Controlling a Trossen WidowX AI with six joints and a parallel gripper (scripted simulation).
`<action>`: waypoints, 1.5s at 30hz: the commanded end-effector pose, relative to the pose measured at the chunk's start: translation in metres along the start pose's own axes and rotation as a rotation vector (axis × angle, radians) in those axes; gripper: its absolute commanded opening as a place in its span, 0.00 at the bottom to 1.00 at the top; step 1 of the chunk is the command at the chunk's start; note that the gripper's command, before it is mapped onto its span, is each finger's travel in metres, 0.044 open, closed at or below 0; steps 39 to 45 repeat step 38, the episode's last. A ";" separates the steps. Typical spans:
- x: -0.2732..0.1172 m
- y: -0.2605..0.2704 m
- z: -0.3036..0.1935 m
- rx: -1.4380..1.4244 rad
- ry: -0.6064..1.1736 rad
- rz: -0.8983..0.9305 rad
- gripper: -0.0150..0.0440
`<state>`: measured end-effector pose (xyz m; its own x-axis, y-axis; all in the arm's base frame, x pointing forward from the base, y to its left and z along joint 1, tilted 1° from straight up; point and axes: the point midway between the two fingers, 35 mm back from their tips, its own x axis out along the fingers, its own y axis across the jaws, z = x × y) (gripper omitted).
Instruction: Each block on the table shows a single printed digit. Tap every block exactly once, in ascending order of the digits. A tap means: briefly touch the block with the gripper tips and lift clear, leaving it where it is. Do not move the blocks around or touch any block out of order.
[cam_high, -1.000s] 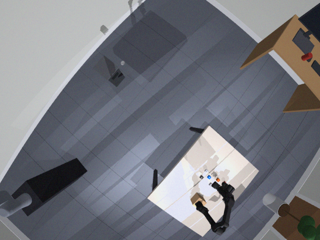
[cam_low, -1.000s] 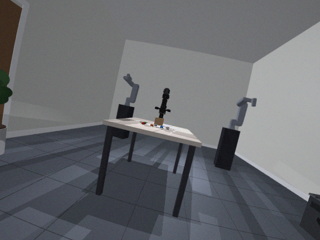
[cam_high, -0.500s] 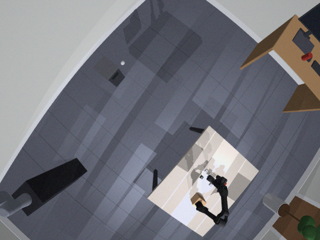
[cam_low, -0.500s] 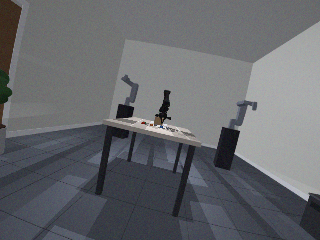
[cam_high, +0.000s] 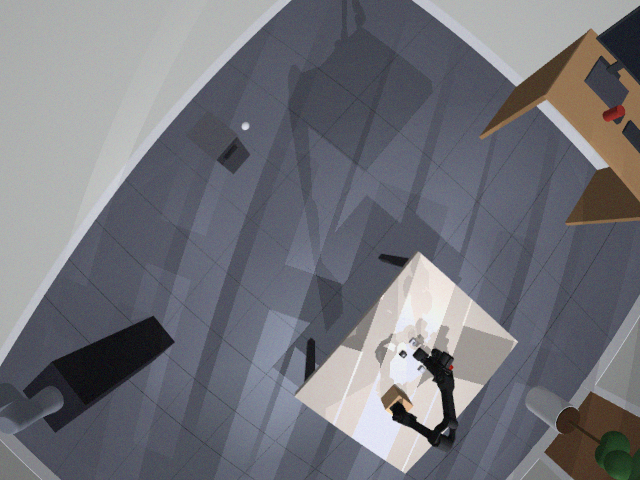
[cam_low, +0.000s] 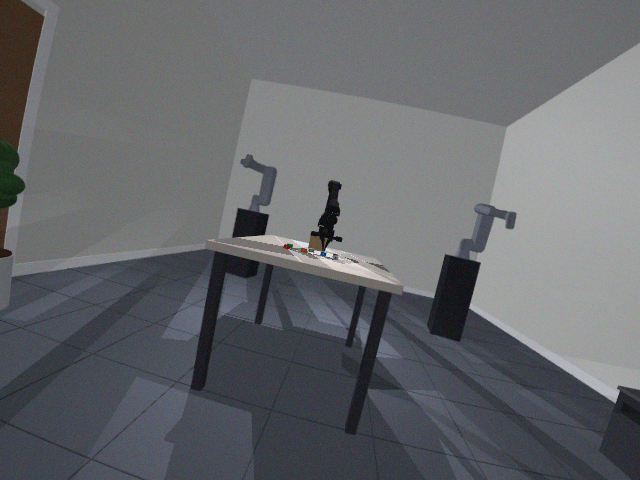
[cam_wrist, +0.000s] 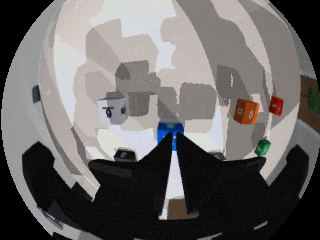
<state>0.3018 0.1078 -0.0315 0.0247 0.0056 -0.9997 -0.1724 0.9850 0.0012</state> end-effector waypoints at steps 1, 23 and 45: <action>0.010 0.000 -0.003 0.003 0.012 0.000 0.29; -0.026 0.022 -0.005 0.003 0.011 0.002 0.42; -0.098 0.148 -0.069 0.003 0.018 0.014 0.93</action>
